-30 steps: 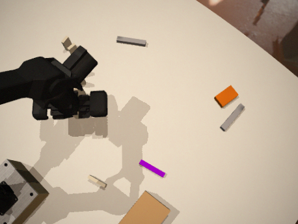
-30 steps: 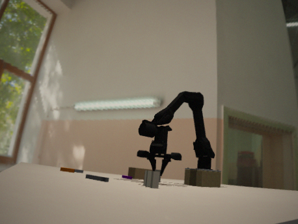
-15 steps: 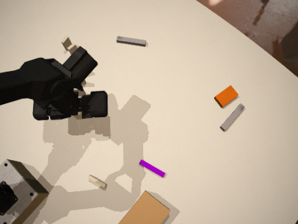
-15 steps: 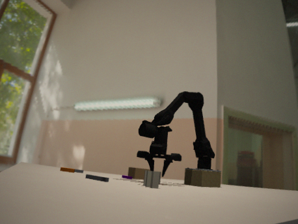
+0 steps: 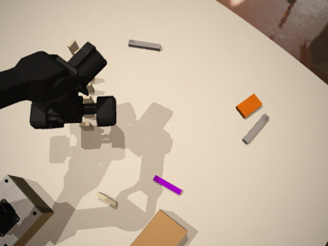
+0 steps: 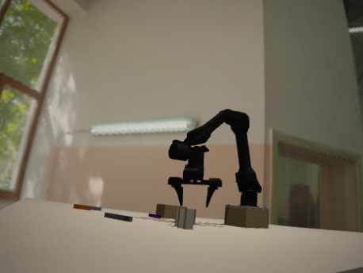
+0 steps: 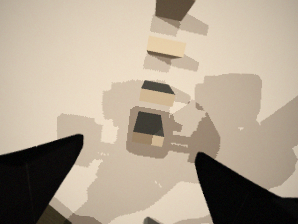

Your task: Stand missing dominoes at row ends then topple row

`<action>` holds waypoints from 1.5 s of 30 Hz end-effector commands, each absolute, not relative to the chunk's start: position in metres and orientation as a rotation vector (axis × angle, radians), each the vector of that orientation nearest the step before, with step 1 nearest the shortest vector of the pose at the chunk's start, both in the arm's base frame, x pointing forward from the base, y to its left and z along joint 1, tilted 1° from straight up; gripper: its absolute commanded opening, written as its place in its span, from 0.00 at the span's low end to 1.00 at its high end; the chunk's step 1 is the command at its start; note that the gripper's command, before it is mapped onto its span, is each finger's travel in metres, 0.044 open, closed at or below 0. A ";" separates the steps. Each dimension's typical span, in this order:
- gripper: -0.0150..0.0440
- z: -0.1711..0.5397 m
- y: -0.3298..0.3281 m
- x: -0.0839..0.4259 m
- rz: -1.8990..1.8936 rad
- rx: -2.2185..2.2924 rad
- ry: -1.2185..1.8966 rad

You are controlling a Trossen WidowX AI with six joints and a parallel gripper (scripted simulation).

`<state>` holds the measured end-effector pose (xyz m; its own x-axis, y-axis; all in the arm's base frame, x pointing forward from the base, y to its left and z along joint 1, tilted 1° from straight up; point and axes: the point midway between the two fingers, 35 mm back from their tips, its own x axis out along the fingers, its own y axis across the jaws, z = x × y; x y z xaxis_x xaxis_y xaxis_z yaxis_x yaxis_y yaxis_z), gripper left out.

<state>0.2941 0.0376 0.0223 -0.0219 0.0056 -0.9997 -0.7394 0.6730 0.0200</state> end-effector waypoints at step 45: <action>1.00 -0.011 -0.150 0.218 -0.984 1.000 1.312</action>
<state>0.2234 -0.1535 0.0160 0.0439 -0.0179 -0.9989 0.9560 0.2910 0.0368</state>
